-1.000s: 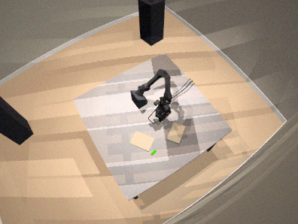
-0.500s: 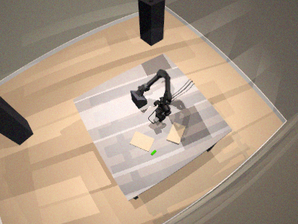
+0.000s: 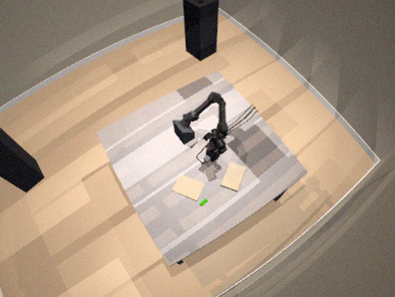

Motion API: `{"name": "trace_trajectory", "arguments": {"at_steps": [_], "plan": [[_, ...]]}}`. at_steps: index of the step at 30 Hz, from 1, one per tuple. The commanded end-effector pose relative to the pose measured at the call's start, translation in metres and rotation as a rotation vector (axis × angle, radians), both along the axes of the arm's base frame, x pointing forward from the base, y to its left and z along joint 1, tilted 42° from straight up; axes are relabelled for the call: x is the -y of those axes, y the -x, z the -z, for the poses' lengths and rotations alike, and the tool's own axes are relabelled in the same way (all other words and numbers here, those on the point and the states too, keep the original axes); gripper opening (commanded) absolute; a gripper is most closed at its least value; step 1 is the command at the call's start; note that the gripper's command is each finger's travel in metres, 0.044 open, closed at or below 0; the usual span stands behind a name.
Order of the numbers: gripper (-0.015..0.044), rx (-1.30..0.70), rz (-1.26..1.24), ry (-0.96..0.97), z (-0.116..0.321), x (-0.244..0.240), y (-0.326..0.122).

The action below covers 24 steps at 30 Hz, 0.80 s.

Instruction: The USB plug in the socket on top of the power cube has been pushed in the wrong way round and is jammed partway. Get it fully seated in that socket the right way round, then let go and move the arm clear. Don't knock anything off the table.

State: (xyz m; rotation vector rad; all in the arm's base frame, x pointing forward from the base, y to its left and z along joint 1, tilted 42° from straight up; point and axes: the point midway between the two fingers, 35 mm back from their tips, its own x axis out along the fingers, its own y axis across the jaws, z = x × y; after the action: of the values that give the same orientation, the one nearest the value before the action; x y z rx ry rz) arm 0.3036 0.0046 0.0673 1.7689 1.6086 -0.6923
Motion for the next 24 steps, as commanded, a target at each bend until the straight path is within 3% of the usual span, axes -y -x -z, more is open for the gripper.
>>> {"name": "trace_trajectory", "arguments": {"at_steps": [1,24], "plan": [[0.0,-0.001,0.003,-0.003,0.0005,-0.0006,0.0],[0.0,-0.001,0.003,-0.003,0.0026,-0.0024,-0.0003]]}}
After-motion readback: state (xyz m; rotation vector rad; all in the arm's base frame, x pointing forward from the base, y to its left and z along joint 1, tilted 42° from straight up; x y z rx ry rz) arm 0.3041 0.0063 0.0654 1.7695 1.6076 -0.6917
